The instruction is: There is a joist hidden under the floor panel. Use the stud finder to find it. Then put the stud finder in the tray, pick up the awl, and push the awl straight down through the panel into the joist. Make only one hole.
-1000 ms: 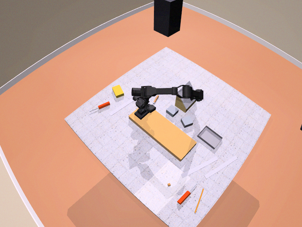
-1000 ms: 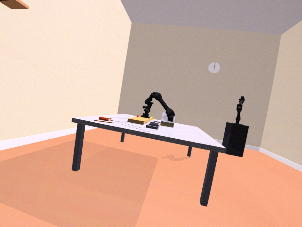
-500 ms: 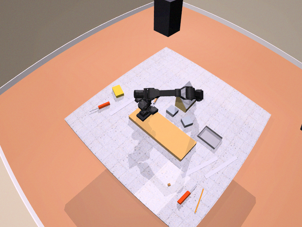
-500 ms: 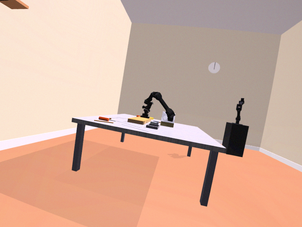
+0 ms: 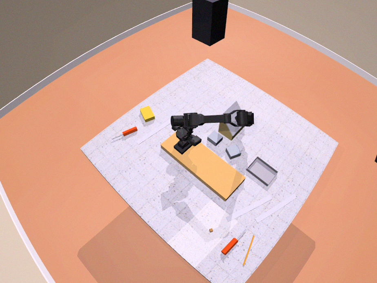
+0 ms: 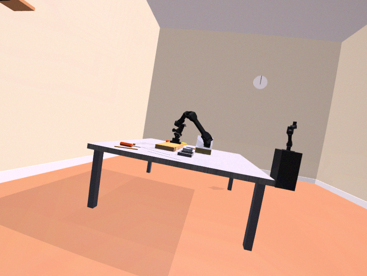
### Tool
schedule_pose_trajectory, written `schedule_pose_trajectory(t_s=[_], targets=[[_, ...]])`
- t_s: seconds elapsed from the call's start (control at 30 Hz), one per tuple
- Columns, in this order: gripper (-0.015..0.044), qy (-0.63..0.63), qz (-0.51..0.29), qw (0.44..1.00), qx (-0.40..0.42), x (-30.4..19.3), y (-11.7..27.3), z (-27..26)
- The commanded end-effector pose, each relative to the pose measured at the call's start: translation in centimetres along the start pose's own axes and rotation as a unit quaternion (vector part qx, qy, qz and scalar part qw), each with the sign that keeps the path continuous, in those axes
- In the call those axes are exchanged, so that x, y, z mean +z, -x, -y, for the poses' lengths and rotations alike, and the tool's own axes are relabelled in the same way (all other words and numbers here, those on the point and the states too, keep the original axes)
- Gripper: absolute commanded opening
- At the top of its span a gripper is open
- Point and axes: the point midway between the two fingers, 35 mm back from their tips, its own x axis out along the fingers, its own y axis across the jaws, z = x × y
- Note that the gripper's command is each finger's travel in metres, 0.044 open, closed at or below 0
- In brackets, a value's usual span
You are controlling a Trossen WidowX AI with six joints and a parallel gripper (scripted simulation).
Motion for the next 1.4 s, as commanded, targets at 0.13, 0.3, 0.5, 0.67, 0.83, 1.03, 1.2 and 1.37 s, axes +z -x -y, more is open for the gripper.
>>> schedule_pose_trajectory(t_s=[0.13,0.3,0.5,0.67,0.83,1.03,1.2,1.37], targets=[[0.0000,-0.004,0.000,1.000,0.004,-0.2,-0.1,-1.8],[0.0000,-0.004,-0.001,1.000,0.004,-0.2,-0.1,-2.8],[0.0000,-0.004,-0.001,1.000,0.004,-0.2,-0.1,-4.0],[0.0000,-0.004,-0.001,1.000,0.005,-0.2,-0.1,-5.0],[0.0000,-0.004,-0.001,1.000,0.005,-0.2,-0.1,-6.0],[0.0000,-0.004,-0.001,1.000,0.005,-0.1,-0.1,-7.2],[0.0000,-0.005,-0.001,1.000,0.005,-0.1,-0.1,-8.2],[0.0000,-0.005,-0.001,1.000,0.006,-0.1,-0.1,-9.2]])
